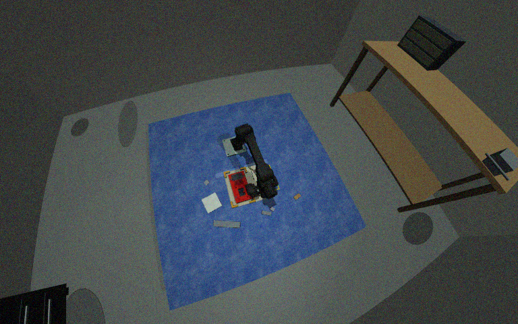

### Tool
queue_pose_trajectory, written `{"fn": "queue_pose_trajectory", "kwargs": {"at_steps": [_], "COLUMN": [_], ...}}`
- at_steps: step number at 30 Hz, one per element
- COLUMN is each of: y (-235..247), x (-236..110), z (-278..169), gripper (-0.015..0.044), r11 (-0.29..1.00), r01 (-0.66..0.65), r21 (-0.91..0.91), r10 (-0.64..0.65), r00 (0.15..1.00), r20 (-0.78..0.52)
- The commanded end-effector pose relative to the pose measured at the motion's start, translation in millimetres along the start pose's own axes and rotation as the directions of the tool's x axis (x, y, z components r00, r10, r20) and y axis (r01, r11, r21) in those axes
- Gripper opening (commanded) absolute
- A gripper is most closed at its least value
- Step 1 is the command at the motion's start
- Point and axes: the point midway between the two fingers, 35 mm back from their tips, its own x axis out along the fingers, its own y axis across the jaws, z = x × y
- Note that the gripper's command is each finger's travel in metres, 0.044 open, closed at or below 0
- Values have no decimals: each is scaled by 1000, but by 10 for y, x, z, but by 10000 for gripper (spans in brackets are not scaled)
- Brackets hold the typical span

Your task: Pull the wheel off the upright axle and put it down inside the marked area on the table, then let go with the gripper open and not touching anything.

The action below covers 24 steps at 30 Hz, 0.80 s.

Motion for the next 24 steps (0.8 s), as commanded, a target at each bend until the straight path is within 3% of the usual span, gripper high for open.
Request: {"fn": "queue_pose_trajectory", "kwargs": {"at_steps": [1,16,20,24], "y": [-19,-25,-15,-15], "x": [249,338,307,307], "z": [-53,-74,-53,-53], "gripper": [300,300,195,168], "r11": [1000,1000,1000,1000], "r01": [6,7,1,1], "r21": [4,4,3,3], "r10": [-6,-6,-1,-1], "r00": [1000,1000,1000,1000], "r20": [-17,-17,-10,-10]}}
